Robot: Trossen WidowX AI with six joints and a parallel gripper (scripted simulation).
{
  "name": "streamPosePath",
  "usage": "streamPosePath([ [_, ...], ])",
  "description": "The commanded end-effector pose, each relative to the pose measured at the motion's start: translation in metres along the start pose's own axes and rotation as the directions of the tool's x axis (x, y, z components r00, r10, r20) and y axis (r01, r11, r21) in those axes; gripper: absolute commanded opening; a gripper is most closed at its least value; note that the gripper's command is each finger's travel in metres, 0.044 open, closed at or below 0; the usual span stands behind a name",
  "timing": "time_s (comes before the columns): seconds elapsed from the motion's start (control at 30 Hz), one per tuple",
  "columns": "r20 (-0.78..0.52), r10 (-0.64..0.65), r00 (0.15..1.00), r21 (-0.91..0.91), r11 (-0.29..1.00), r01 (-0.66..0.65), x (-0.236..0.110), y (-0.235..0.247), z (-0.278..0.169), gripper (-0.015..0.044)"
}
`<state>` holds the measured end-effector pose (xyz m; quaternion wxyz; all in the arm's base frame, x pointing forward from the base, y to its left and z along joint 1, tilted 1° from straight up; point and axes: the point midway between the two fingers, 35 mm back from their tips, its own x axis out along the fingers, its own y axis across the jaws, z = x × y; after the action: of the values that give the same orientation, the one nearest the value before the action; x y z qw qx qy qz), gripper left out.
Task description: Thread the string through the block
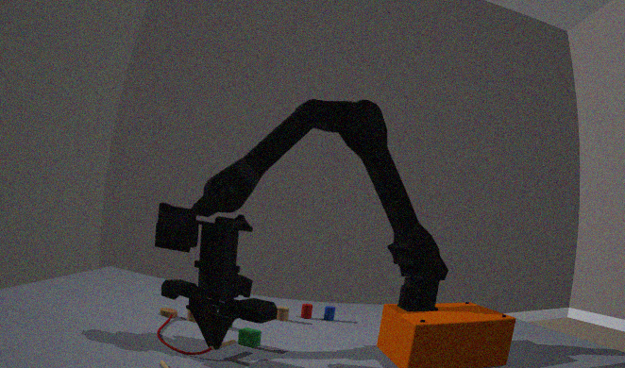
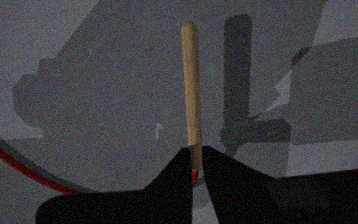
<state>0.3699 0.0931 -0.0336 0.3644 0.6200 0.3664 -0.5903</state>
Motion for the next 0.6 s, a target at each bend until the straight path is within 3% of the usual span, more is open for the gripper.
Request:
streamPosePath([
  [0.0, -0.004, -0.003, 1.0, -0.002, 1.0, 0.003, -0.001, -0.001, 0.007, 0.0],
  [0.57, -0.004, -0.003, 1.0, -0.002, 1.0, 0.003, 0.0, -0.004, 0.03, 0.0],
])
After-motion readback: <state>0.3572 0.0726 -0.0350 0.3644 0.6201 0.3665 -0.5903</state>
